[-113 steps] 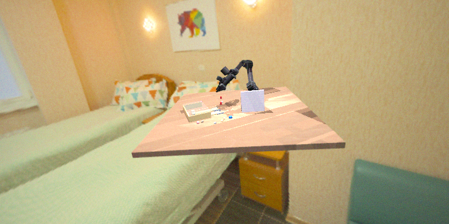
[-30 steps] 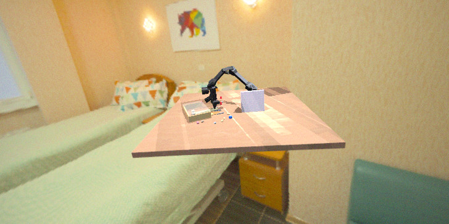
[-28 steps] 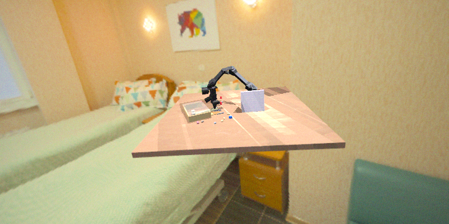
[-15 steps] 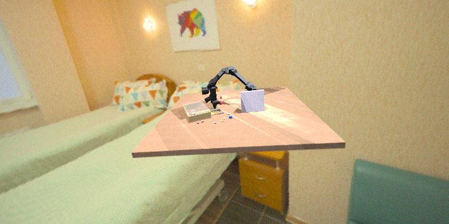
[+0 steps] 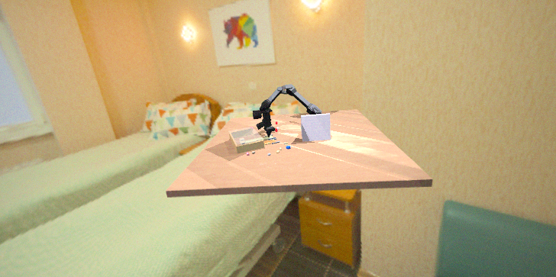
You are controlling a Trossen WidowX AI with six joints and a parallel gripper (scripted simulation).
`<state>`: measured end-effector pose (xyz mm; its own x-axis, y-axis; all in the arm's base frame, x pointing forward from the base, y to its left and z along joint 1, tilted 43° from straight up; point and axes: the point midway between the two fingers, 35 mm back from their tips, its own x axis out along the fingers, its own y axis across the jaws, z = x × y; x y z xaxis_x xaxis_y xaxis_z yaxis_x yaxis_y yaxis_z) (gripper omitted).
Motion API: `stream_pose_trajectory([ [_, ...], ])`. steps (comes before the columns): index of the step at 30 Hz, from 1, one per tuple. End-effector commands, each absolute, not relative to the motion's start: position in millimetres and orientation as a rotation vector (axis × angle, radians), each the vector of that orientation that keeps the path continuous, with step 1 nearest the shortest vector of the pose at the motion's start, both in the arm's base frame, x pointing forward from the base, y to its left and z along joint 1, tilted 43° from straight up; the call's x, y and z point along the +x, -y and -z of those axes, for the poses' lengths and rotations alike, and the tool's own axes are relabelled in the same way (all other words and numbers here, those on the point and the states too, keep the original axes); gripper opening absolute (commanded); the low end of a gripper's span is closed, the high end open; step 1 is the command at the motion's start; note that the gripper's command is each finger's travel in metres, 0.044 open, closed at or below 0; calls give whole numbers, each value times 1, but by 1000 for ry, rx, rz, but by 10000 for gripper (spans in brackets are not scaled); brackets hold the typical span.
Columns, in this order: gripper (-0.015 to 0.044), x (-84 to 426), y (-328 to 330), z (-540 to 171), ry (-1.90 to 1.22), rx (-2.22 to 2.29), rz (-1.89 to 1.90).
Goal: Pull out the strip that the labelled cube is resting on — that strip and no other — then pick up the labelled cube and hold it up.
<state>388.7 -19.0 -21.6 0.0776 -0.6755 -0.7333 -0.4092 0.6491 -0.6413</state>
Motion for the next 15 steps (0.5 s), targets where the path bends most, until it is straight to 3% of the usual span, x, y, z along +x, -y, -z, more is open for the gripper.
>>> stream_pose_trajectory([
  [1,0,389,20,23,-1547,-940,252],
  [15,0,389,21,24,-1547,-940,252],
])
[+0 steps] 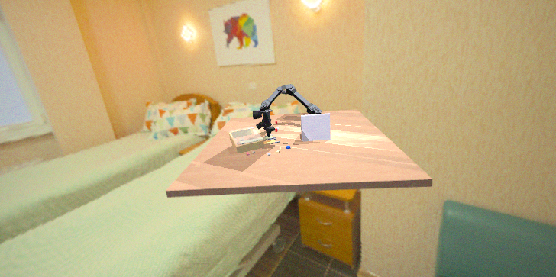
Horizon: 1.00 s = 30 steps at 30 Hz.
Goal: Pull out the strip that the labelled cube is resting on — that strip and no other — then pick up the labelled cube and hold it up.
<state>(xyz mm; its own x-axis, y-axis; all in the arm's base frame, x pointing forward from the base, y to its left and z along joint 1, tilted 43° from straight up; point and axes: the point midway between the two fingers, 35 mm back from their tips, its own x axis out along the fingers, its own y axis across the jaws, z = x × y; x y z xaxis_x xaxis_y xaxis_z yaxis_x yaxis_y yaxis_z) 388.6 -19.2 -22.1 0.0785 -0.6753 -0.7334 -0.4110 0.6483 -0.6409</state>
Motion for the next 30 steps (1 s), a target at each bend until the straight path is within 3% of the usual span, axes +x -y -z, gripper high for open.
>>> stream_pose_trajectory([
  [1,0,389,21,24,-1547,-940,252],
  [30,0,361,33,18,-1549,-941,252],
])
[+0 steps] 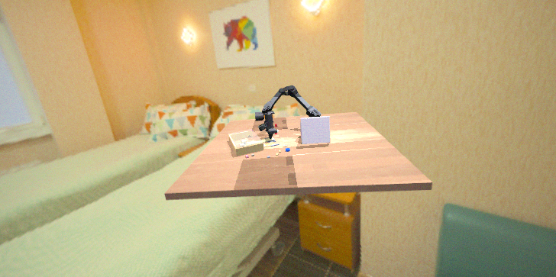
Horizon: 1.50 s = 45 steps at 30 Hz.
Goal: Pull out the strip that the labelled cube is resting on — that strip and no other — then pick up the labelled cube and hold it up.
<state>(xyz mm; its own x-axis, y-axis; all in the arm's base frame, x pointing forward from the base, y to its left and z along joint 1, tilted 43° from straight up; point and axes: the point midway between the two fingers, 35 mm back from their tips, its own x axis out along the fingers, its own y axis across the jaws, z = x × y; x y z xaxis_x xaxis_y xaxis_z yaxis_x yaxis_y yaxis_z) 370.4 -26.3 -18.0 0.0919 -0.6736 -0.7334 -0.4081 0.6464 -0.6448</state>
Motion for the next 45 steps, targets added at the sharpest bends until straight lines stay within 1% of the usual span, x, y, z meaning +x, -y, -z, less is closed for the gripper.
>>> stream_pose_trajectory([
  [1,0,359,34,18,-1549,-941,252],
  [45,0,300,58,3,-1552,-943,251],
])
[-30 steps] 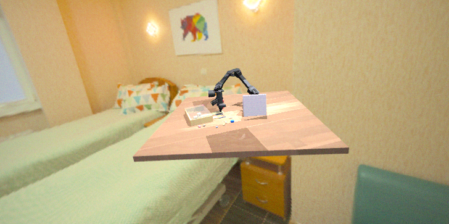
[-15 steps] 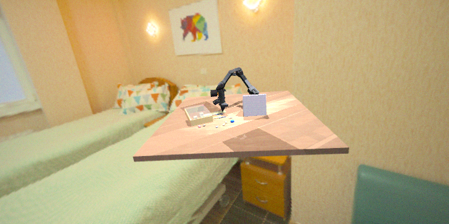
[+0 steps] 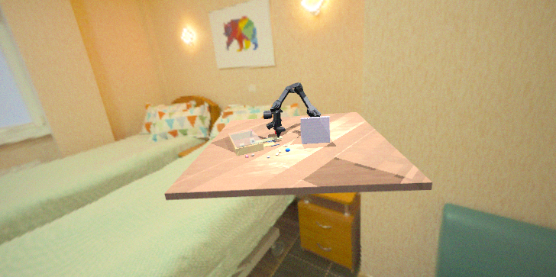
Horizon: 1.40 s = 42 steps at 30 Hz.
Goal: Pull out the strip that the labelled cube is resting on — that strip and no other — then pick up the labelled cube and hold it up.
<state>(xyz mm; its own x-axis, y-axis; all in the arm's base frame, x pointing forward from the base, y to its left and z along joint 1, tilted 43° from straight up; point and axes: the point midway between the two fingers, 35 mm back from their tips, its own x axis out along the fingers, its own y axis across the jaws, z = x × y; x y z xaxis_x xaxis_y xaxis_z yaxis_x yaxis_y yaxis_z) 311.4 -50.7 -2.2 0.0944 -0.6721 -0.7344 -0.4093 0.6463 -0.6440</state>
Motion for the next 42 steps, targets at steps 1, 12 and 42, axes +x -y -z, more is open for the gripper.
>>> stream_pose_trajectory([
  [1,0,299,59,2,-1552,-943,251],
  [12,0,284,65,-2,-1553,-943,251],
  [42,0,246,80,-12,-1555,-945,251],
])
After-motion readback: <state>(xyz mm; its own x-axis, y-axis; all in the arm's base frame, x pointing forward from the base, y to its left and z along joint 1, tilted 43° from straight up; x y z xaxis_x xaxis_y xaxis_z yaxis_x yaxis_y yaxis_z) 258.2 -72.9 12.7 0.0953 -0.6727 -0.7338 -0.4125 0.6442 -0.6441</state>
